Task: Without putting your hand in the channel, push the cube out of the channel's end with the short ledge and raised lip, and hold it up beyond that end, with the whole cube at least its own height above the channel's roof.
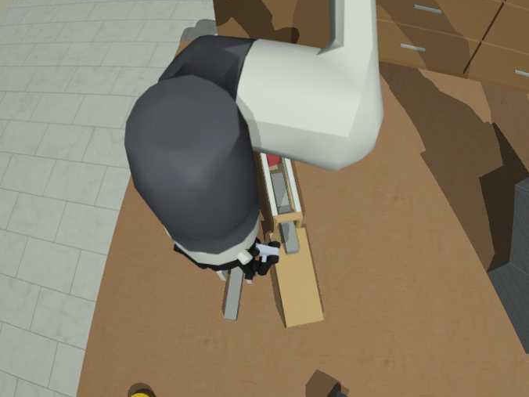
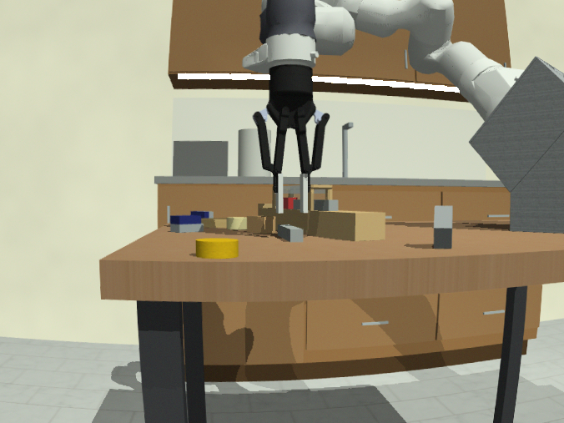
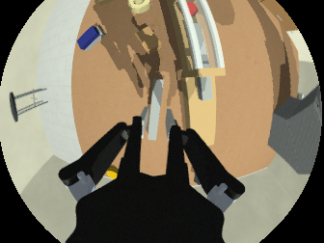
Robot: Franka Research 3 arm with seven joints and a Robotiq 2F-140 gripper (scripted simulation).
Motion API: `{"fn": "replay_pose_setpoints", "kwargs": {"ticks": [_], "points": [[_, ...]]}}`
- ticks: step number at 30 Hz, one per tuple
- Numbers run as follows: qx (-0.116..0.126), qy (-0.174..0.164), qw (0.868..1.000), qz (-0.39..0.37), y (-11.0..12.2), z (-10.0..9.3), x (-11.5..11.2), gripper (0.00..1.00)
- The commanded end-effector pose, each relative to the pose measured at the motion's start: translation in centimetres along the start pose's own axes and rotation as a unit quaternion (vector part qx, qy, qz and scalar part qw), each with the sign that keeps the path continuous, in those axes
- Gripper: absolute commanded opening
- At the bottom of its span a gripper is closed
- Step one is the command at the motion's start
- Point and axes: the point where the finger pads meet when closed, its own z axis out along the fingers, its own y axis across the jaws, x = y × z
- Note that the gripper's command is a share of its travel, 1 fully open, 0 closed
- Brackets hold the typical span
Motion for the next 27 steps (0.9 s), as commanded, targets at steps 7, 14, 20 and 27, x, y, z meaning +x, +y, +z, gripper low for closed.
{"fn": "replay_pose_setpoints", "kwargs": {"ticks": [7,14,20,27], "points": [[0.006,-0.005,1.0,0.008,-0.4,1.3,-0.3,0.23],[0.006,-0.005,1.0,0.008,-0.4,2.2,-0.3,0.23],[0.006,-0.005,1.0,0.008,-0.4,3.5,-0.3,0.23],[0.006,-0.005,1.0,0.008,-0.4,3.8,-0.3,0.23]]}}
